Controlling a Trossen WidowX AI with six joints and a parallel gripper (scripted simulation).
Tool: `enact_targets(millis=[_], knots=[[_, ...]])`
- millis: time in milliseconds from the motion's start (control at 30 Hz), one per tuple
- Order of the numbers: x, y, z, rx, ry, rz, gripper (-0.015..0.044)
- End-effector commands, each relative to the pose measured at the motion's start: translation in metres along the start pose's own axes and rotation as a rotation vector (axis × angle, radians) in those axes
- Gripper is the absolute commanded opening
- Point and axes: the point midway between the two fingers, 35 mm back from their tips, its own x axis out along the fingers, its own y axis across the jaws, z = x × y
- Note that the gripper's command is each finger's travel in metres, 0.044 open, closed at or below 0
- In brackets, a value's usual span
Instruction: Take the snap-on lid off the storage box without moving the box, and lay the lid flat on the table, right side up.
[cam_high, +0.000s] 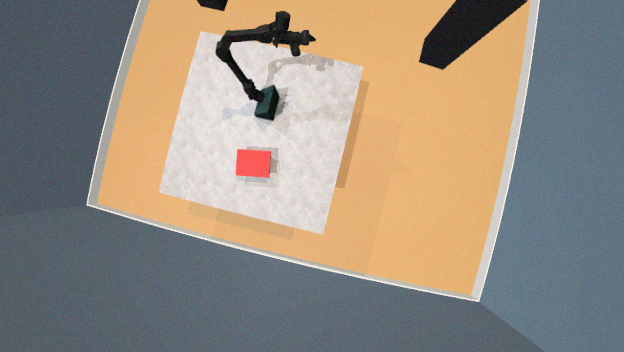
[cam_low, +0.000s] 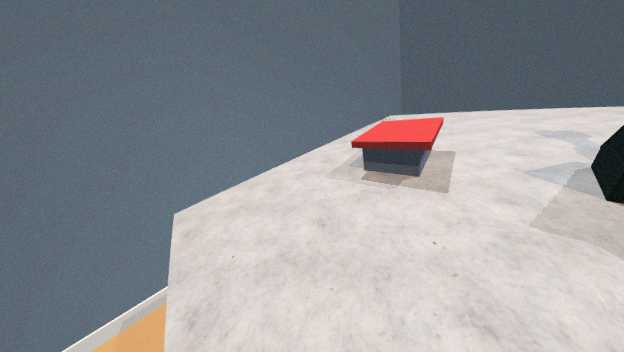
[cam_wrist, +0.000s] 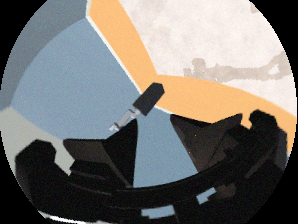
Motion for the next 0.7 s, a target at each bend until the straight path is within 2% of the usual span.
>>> enact_targets(millis=[0, 167, 233, 400, 667], knots=[[-0.021, 0.043, 0.042, -0.001, -0.076, 0.126, 0.0235], [-0.056, 0.093, 0.103, 0.014, -0.196, 0.279, 0.0235], [-0.062, 0.098, 0.112, 0.017, -0.216, 0.299, 0.0235], [-0.107, 0.131, 0.181, 0.045, -0.373, 0.427, 0.0235], [-0.172, 0.148, 0.273, 0.096, -0.614, 0.542, 0.0235]])
